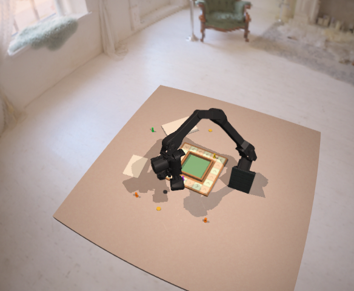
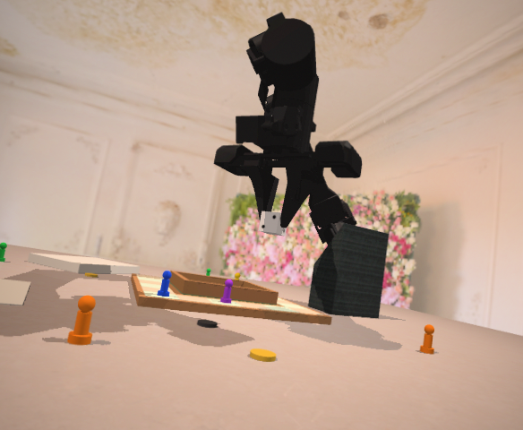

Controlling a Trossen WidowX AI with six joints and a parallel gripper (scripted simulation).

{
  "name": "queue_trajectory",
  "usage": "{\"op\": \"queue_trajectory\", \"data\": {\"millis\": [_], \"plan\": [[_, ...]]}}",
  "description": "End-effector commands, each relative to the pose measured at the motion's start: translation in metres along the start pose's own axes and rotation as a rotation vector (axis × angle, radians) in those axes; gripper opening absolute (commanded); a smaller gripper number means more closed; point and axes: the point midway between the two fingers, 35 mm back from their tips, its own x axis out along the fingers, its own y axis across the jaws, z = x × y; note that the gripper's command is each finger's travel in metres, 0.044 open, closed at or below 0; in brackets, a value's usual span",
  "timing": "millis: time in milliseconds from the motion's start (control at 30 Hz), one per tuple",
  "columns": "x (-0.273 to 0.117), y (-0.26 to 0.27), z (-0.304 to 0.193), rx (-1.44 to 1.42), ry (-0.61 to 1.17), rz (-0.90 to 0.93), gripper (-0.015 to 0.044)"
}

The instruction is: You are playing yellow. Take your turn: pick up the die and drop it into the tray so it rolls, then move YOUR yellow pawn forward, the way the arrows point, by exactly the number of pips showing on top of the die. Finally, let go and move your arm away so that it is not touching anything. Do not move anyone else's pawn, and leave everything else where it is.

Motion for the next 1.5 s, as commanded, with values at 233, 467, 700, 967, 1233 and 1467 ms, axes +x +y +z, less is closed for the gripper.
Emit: {"op": "queue_trajectory", "data": {"millis": [233, 467, 700, 967, 1233, 1467], "plan": [[-0.008, -0.023, -0.012, -0.144, -0.002, -0.007, 0.0], [-0.003, -0.056, -0.027, -0.313, -0.005, -0.005, 0.0], [0.003, -0.087, -0.046, -0.475, -0.005, -0.001, 0.0], [0.013, -0.119, -0.071, -0.658, -0.001, 0.001, 0.0], [0.024, -0.146, -0.101, -0.84, 0.008, 0.002, 0.0], [0.034, -0.162, -0.127, -0.983, 0.018, 0.004, 0.0]]}}
